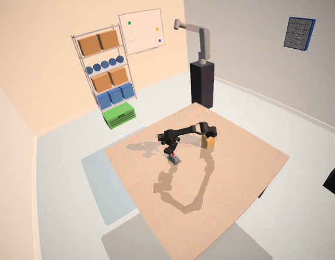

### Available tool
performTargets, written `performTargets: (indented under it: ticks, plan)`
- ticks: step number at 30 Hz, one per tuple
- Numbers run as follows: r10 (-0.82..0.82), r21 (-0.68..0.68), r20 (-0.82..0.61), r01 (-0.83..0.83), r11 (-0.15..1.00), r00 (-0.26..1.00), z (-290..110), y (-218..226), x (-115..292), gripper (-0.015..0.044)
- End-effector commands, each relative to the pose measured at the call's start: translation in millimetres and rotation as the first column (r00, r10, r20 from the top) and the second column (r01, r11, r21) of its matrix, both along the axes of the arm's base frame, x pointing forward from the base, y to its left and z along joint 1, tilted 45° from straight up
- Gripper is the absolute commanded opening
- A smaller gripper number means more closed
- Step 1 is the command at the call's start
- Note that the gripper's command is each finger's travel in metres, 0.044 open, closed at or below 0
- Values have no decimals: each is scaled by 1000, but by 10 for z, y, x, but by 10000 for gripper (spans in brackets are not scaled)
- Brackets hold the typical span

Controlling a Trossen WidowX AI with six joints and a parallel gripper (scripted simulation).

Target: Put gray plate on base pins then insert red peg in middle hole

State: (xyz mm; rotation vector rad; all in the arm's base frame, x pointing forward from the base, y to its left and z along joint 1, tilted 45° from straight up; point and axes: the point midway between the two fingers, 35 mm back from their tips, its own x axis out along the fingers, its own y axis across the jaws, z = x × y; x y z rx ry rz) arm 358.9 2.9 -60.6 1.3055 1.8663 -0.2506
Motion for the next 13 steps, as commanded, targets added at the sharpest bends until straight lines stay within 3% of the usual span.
performTargets:
  ticks: [1,13]
  plan:
    - [-1,0,7,1,1000,1000,27,-26,4,150]
    - [-1,0,6,1,1000,1000,66,-66,-12,150]
